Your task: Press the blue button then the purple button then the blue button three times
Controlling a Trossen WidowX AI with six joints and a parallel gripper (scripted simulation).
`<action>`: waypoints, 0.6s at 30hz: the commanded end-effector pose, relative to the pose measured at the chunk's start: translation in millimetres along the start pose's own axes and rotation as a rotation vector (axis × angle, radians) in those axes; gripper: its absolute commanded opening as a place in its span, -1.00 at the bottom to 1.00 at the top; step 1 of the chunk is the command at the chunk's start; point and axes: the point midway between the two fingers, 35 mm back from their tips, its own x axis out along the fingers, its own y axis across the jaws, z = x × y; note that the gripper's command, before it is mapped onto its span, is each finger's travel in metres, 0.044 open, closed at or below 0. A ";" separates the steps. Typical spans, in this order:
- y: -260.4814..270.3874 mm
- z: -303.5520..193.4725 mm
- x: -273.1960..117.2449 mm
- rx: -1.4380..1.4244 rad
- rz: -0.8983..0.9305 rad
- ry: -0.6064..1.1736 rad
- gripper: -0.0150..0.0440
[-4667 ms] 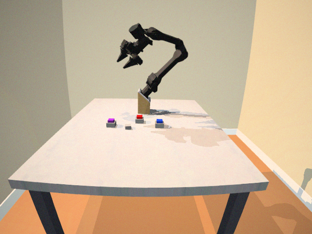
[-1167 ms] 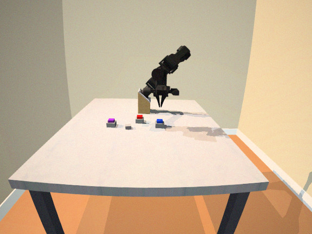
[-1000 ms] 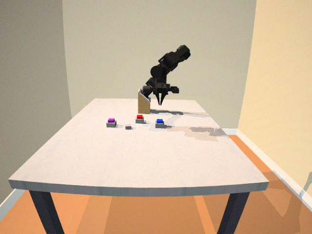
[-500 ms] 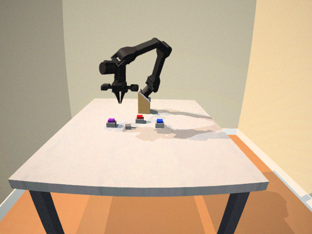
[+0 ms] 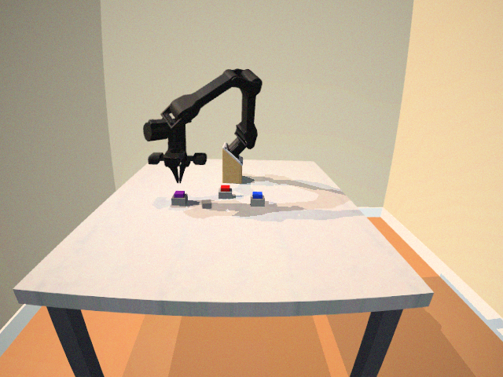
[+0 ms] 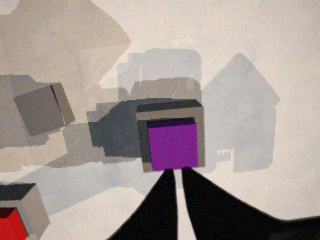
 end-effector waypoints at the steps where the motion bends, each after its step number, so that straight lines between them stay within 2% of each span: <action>1: -1.1 -1.1 8.9 0.008 0.004 -0.010 -0.42; 18: -0.9 -0.5 34.6 0.008 0.005 -0.010 -0.42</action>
